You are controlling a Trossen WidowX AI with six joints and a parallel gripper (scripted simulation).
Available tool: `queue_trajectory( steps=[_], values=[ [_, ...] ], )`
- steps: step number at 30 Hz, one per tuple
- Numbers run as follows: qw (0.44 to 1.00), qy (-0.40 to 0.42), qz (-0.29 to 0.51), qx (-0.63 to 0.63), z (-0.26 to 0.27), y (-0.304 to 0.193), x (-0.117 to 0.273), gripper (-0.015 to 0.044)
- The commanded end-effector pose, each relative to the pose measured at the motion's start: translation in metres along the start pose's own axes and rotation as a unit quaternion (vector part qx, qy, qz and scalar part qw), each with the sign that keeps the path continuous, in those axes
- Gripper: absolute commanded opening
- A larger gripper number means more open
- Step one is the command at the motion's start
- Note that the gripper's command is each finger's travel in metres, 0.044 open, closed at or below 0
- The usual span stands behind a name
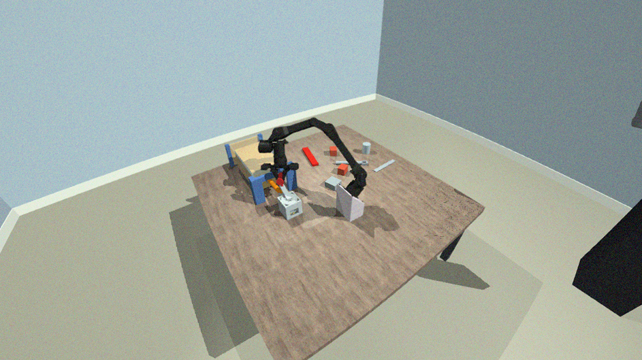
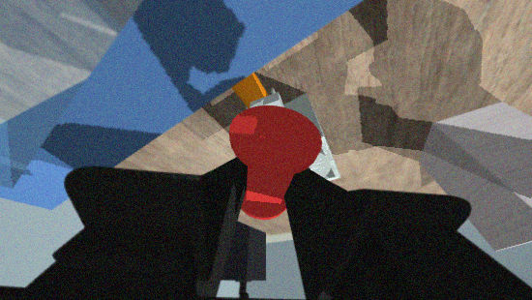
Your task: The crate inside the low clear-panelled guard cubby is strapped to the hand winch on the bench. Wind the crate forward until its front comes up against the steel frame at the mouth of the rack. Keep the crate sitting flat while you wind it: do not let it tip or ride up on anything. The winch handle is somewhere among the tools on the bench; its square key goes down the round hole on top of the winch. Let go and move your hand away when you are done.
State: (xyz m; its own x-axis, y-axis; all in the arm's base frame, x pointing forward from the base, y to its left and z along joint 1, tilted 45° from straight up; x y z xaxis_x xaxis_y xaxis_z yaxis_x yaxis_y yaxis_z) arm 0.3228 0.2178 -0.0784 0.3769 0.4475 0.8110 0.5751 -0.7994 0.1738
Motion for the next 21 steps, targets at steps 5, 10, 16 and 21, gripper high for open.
queue_trajectory(
  steps=[5,10,16,21],
  values=[
    [1.000,0.015,0.010,0.002,0.016,-0.017,-0.007,0.0000],
    [1.000,0.015,0.010,0.002,0.021,-0.024,-0.009,0.0000],
    [1.000,0.015,0.010,0.002,0.025,-0.031,-0.012,0.0000],
    [1.000,0.016,0.011,0.002,0.028,-0.038,-0.015,0.0000]
  ],
)
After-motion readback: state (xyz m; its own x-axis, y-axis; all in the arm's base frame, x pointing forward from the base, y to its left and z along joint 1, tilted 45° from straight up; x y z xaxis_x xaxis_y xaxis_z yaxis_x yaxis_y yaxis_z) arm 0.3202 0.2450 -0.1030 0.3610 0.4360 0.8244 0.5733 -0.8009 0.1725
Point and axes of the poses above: the point midway between the two fingers, 35 mm back from their tips, its own x axis back along the fingers, its own z axis across the jaws, y = z × x, the point moved 8 cm from there along x, back along the fingers, and after that the axes turned 8 degrees about -x, right-handed, at the moved point
